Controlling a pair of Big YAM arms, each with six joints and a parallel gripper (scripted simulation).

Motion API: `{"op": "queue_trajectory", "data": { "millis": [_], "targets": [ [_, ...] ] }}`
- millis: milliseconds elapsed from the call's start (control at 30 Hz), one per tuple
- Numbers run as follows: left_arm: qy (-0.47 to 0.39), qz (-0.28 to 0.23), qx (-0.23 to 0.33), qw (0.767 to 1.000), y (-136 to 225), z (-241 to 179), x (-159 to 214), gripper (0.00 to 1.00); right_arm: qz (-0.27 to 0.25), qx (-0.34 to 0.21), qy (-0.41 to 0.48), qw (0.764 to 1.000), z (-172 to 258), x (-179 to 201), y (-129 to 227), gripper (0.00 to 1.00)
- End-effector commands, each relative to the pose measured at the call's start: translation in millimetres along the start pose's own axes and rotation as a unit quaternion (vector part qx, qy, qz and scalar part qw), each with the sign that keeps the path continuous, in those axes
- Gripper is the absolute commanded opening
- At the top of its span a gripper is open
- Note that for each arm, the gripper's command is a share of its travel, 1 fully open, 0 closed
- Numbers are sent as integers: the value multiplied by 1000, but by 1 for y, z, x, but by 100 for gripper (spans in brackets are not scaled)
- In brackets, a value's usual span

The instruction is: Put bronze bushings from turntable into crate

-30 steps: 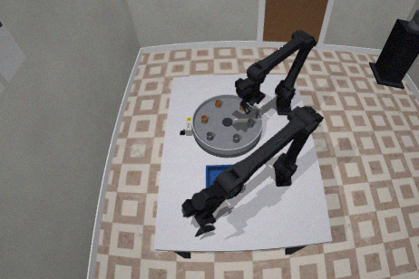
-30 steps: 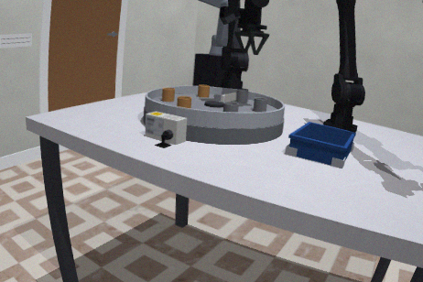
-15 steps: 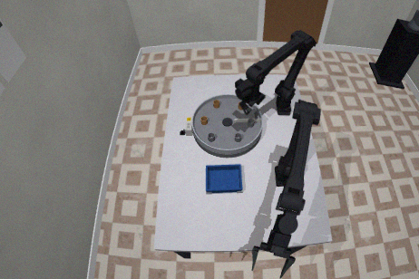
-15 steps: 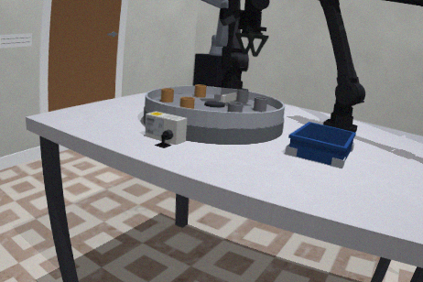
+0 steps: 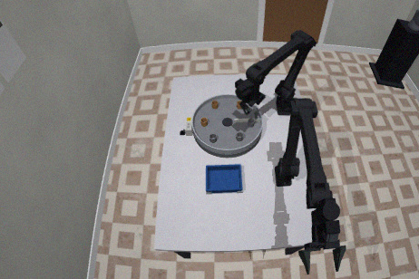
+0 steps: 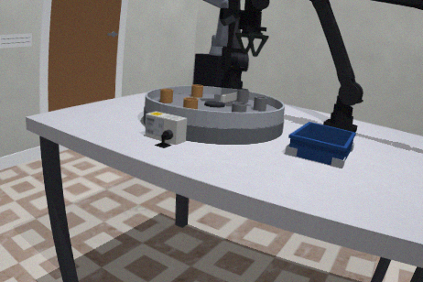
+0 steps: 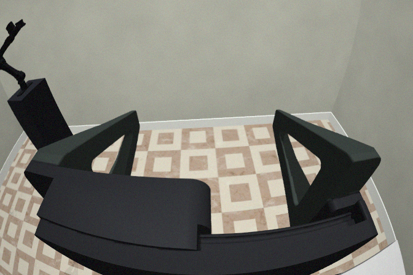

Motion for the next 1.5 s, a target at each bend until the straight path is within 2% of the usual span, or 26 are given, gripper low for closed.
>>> {"op": "queue_trajectory", "data": {
  "millis": [0,433,467,1467],
  "targets": [
    [13,-34,-6,999,9,8,-15,100,-3,-8,-7,1000,2,-3,6,100],
    [15,-43,-16,999,11,17,-18,100,-3,-8,-7,1000,2,-3,6,100],
    [15,-43,-16,999,11,17,-18,100,-3,-8,-7,1000,2,-3,6,11],
    [15,-43,-16,999,11,17,-18,100,-3,-8,-6,1000,2,-3,6,11]
  ]
}}
Point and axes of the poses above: on each arm, the point where the finger pads meet when closed, its own y axis back along the fingers, its own z axis across the jaws, x = y × z, the point moved 10 cm from there along y, back along the fingers, and after that the axes turned 8 degrees about y, right-handed, at the moved point
